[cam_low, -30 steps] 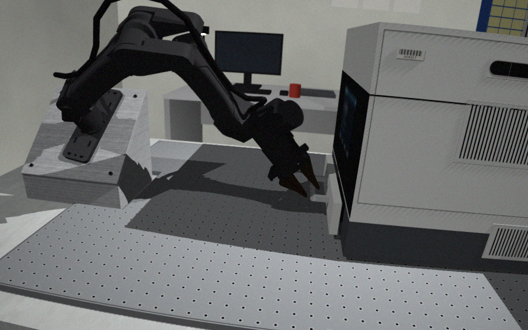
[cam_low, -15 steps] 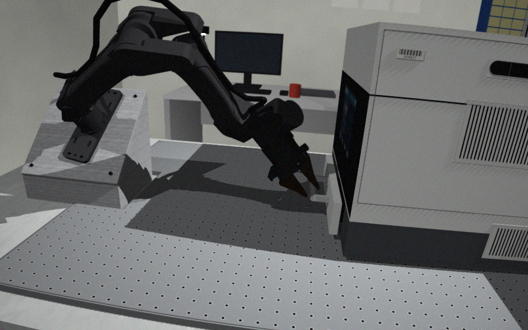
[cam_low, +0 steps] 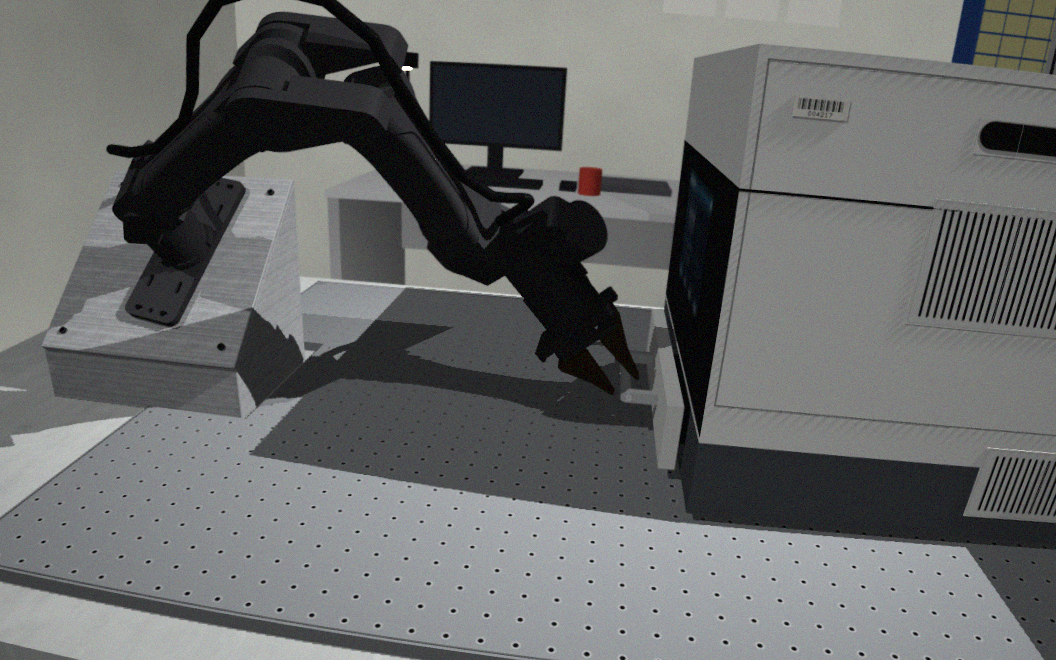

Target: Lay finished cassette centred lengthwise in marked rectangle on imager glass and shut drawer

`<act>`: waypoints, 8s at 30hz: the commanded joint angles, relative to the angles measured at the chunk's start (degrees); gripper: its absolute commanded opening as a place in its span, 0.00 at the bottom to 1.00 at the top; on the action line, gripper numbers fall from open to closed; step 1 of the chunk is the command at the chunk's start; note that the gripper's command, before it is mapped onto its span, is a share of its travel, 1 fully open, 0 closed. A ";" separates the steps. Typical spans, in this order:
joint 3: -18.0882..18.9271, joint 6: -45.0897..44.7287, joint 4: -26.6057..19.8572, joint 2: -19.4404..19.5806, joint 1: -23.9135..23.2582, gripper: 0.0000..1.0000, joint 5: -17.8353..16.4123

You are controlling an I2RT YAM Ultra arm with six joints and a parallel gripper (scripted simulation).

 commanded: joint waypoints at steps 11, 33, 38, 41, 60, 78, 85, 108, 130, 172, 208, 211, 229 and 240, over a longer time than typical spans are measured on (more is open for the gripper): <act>-3.75 0.01 0.96 -4.15 2.38 0.35 0.40; -9.59 0.01 2.21 -8.65 4.41 0.35 1.84; -10.44 0.01 2.37 -9.34 4.74 0.35 2.09; -11.27 0.01 2.53 -10.00 5.05 0.35 2.33; -14.40 0.29 2.58 -13.61 6.80 0.35 3.40; -13.93 0.29 2.71 -13.69 6.82 0.35 3.24; -13.93 0.29 2.71 -13.69 6.82 0.35 3.24; -17.15 6.96 0.64 -14.83 8.64 0.35 7.99; -19.84 62.88 -28.70 -24.71 21.84 0.35 27.98; 3.07 158.62 -104.73 -25.85 28.67 0.35 5.31; 3.22 158.74 -104.65 -25.83 28.71 0.35 5.81; 3.22 158.74 -104.65 -25.83 28.71 0.35 5.81; 3.50 156.14 -102.93 -23.63 28.56 0.35 7.29; 3.29 137.96 -96.11 -20.21 26.41 0.35 16.55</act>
